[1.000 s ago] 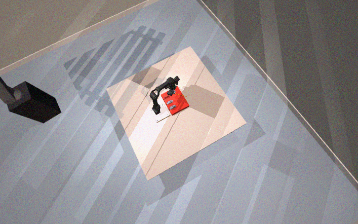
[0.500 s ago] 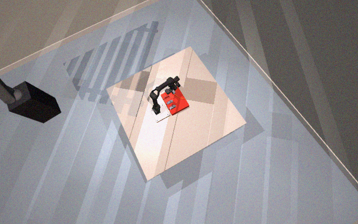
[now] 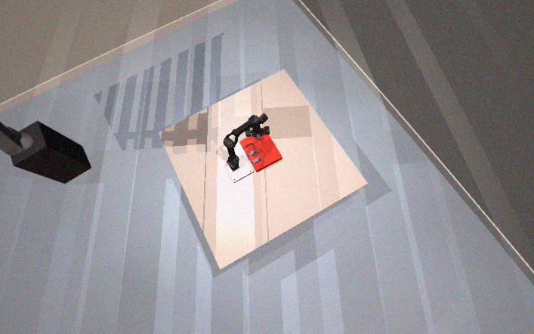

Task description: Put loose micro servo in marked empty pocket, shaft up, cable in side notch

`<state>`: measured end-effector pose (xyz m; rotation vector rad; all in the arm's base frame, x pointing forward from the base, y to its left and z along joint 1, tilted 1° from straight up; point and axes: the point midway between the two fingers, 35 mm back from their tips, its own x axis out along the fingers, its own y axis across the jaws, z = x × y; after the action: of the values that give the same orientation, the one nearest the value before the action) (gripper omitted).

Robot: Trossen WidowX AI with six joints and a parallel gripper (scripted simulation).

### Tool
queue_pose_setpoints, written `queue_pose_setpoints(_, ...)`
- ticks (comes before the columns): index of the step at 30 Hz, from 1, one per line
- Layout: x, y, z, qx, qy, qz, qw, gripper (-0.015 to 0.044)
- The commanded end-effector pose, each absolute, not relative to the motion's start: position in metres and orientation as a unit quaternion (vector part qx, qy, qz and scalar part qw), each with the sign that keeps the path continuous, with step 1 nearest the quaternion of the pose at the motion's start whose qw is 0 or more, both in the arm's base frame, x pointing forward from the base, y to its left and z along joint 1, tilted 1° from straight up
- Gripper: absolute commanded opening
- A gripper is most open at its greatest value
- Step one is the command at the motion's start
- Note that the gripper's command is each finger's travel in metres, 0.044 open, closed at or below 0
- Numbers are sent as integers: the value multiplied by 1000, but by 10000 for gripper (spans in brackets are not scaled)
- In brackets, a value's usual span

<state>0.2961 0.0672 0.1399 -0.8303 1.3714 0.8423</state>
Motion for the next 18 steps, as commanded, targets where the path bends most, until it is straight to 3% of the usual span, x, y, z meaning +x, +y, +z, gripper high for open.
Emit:
queue_pose_setpoints(1,296,68,141,-313,620,323,643,0)
queue_pose_setpoints(18,296,68,141,-112,687,128,706,0)
